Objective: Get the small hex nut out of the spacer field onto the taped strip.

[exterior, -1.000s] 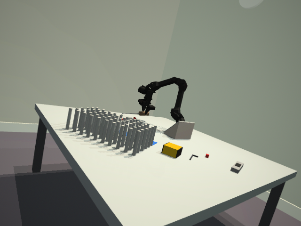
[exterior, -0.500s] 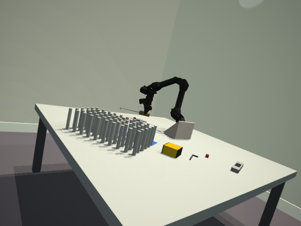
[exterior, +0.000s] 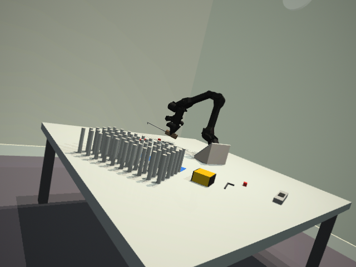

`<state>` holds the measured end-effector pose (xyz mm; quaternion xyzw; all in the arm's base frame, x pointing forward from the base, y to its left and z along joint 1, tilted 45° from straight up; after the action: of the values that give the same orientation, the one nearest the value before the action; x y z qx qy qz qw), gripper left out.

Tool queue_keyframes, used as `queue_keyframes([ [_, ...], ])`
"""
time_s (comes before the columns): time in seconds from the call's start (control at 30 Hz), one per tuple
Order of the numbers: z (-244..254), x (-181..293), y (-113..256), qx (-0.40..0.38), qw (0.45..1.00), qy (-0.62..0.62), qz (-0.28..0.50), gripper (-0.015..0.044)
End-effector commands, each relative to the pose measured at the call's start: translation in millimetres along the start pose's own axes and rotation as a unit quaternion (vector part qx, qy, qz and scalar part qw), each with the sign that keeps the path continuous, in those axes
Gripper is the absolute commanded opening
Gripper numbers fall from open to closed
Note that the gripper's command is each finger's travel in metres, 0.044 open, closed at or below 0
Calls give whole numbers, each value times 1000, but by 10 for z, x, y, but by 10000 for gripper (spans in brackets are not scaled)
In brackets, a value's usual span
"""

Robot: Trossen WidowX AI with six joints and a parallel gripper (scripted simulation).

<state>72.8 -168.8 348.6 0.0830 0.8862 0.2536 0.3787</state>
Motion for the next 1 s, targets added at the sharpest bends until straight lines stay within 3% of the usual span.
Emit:
queue_keyframes([
  [0.0,-4,44,23,-2,997,-78,-13,0],
  [0.47,-5,141,29,-16,950,-311,-37,0],
  [0.97,1,242,36,-42,840,-537,-57,0],
])
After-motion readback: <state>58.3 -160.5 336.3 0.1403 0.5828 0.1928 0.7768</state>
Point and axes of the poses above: the point midway between the two fingers, 35 mm back from their tips, its own y axis back along the fingers, its own z axis across the jaws, x = y × z, the point moved 10 cm from there along y, back along the fingers, and after that the axes turned 10 degrees about y, right-handed, at the moved point
